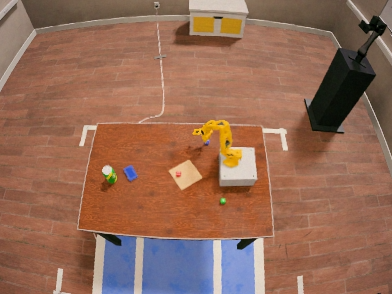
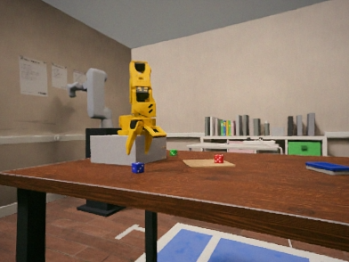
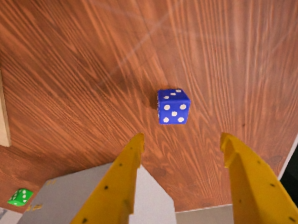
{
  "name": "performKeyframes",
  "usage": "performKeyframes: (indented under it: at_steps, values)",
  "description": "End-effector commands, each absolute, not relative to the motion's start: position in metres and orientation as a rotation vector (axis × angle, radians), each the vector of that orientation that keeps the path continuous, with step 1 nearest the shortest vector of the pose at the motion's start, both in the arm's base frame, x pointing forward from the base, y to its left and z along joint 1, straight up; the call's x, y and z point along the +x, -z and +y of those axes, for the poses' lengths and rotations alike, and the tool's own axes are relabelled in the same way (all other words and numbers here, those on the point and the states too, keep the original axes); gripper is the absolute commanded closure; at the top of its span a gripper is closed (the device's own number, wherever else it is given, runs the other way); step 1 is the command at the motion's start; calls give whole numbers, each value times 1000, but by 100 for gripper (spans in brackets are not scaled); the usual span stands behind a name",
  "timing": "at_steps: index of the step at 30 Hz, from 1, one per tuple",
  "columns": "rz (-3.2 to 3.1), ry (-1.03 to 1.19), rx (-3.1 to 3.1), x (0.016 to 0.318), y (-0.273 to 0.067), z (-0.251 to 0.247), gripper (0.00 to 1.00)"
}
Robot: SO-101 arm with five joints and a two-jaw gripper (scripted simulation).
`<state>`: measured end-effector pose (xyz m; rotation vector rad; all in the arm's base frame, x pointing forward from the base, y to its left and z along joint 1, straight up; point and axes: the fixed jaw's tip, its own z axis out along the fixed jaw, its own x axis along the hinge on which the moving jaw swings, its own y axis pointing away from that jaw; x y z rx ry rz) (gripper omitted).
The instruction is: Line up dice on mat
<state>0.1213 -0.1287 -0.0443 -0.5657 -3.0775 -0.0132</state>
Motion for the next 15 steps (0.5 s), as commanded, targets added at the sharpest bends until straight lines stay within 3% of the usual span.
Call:
performKeyframes:
  at_steps: [1, 15]
  values:
    - [-3082, 10, -565, 120, 47, -129, 69]
    - [-3082, 10, -565, 121, 66, -130, 69]
